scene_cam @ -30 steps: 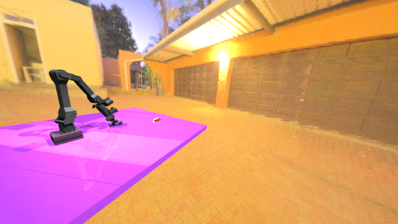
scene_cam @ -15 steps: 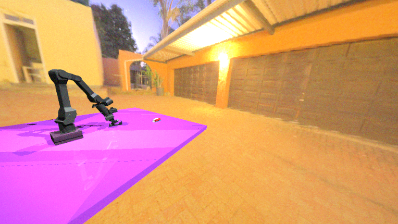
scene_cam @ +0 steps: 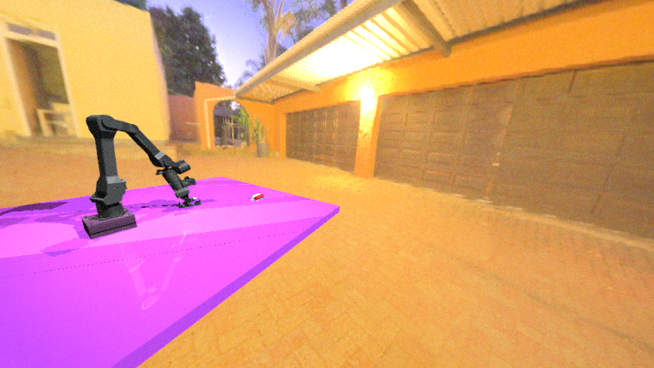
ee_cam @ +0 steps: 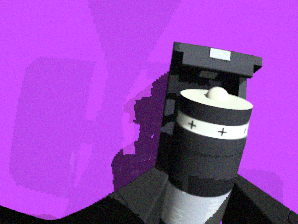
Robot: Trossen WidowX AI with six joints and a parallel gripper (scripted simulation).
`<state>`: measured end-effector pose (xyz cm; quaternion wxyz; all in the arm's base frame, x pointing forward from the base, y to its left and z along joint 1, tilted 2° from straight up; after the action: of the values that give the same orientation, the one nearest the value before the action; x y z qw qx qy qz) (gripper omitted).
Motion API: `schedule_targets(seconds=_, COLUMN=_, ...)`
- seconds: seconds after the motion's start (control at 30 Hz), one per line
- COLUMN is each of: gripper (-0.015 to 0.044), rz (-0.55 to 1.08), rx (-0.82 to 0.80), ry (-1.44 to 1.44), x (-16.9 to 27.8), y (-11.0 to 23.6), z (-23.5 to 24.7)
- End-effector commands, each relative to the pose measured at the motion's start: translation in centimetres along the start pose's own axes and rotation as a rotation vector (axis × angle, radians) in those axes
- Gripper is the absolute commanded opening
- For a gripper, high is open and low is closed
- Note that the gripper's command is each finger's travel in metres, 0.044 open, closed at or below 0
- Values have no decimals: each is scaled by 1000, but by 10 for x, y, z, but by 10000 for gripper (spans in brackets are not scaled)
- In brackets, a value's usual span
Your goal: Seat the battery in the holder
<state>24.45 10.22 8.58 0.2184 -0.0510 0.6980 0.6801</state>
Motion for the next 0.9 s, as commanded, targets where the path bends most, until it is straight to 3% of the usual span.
schedule_targets(seconds=0.0, gripper=81, rz=42, rx=6, ry=11, x=0, y=-3, z=0)
schedule_targets(seconds=0.87, gripper=81, rz=205, rx=34, ry=19, x=-20, y=-10, z=4)
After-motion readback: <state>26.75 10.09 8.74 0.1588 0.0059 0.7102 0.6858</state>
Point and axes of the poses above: the point midway between the two fingers, 35 mm back from their tips, its own y axis back along the fingers, its own z axis across the jaws, x = y × z, the point moved 10 cm from there along y, back along the fingers, and after that the axes turned 6 degrees about -y, right-handed, at the moved point
